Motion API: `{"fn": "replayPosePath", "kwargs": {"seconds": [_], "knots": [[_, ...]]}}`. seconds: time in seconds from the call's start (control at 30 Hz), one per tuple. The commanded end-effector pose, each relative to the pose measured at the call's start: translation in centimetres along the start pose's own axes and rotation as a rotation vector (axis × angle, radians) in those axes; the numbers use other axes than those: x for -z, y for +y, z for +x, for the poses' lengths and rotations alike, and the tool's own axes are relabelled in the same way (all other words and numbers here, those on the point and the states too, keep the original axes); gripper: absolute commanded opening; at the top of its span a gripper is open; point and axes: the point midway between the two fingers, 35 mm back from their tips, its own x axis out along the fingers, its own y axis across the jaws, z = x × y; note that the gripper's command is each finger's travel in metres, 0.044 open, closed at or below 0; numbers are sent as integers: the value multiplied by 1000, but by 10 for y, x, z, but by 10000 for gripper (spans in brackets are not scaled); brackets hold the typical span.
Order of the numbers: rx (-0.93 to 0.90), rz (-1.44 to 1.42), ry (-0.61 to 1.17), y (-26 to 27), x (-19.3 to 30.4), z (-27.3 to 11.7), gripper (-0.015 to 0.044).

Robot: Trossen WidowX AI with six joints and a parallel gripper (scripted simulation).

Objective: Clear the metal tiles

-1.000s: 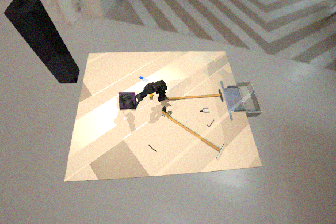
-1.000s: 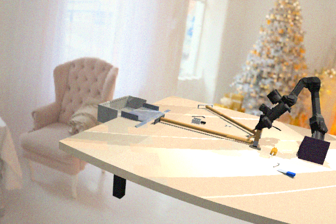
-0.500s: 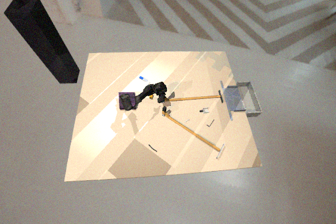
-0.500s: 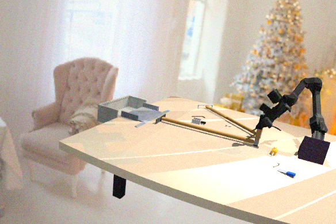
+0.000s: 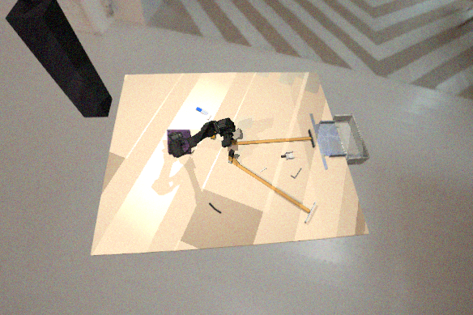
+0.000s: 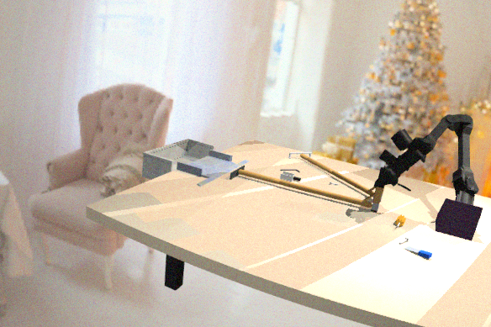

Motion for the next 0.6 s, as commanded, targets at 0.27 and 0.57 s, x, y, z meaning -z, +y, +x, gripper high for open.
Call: {"fn": "replayPosePath", "kwargs": {"seconds": [0.27, 0.57], "knots": [[9, 14, -10, -5, -14, 6, 0], [10, 15, -13, -3, -26, 15, 0]]}}
